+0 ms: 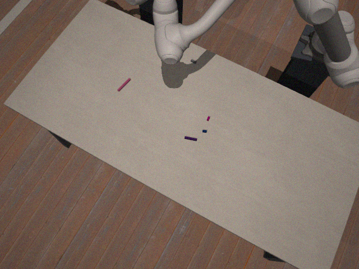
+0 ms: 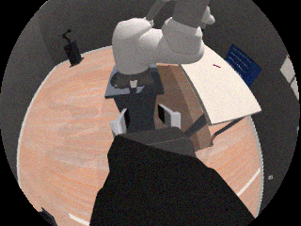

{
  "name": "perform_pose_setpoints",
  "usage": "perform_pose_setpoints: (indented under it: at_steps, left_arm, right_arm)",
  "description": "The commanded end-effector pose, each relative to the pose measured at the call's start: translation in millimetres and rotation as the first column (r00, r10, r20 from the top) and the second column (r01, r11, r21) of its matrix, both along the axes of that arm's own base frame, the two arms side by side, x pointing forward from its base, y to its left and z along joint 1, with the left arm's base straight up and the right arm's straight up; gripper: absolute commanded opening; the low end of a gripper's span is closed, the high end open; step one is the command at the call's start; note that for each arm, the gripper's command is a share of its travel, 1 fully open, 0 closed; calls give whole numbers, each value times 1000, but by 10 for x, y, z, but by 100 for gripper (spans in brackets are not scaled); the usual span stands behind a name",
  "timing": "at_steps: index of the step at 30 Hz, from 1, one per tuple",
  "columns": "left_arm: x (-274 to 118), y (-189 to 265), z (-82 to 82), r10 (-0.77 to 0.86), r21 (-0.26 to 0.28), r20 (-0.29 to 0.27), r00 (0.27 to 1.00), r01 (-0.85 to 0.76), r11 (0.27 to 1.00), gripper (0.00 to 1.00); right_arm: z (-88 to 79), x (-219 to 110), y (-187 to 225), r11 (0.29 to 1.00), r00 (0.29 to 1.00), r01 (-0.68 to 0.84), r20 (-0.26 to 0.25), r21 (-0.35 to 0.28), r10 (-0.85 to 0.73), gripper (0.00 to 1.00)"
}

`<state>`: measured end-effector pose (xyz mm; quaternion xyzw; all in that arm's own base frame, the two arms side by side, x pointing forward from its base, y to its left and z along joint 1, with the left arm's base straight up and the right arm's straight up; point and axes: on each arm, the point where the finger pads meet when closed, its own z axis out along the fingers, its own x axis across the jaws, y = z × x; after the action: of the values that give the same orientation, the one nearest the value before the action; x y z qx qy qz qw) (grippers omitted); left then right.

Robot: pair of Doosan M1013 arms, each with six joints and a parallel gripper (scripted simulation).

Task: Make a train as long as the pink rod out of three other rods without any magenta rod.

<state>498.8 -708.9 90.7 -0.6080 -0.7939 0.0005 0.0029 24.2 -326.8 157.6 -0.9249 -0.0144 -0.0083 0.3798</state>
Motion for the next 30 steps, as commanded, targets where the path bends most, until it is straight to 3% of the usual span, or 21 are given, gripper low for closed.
perform_pose_setpoints:
  at_steps: [1, 10, 20, 21, 30]
  left_arm:
    - [-272, -319, 16, 139, -5, 10, 990, -138, 990, 100]
    - [-912, -806, -19, 401, -7, 9, 916, -401, 916, 100]
    - [-1084, -923, -14, 466, -8, 9, 885, -466, 885, 100]
    - [-1084, -923, -13, 466, -8, 9, 885, -466, 885, 54]
    - [-1071, -917, -12, 468, -8, 8, 884, -468, 884, 54]
  right_arm:
    - [12, 11, 30, 1000, 1000, 7, 11, 6, -7, 100]
    - [12, 11, 30, 1000, 1000, 7, 11, 6, -7, 100]
    - [12, 11, 30, 1000, 1000, 7, 11, 6, -7, 100]
    - [12, 11, 30, 1000, 1000, 7, 11, 6, -7, 100]
    - [12, 11, 30, 1000, 1000, 7, 11, 6, -7, 100]
